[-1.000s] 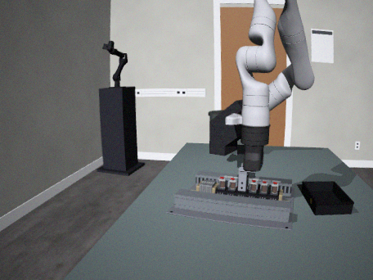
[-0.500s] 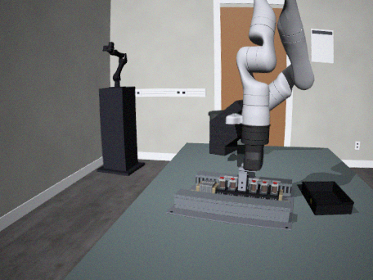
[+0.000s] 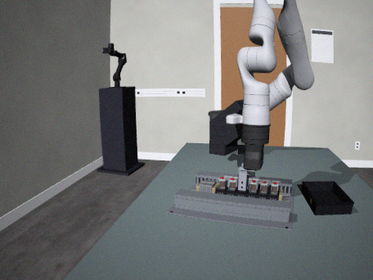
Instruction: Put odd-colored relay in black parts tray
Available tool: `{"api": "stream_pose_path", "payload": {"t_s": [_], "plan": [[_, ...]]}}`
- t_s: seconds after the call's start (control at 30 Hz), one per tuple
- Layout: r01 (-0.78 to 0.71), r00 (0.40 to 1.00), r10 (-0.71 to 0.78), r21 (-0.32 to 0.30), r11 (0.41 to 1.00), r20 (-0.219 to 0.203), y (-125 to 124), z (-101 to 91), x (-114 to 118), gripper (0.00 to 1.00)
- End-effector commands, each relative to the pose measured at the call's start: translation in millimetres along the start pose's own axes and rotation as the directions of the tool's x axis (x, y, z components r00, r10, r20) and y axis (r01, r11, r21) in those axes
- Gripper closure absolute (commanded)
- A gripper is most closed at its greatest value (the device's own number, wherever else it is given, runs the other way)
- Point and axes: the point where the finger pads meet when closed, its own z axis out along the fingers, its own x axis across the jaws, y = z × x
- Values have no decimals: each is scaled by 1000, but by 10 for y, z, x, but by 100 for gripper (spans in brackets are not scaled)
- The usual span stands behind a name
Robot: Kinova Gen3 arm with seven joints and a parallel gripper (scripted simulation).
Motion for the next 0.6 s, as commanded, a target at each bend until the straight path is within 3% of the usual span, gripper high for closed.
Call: {"api": "stream_pose_path", "payload": {"t_s": [0.0,0.57], "plan": [[0,1000,0,1,1000,8,-4,-7,-4,100],[0,1000,0,1,1000,-16,-4,-9,-11,100]]}}
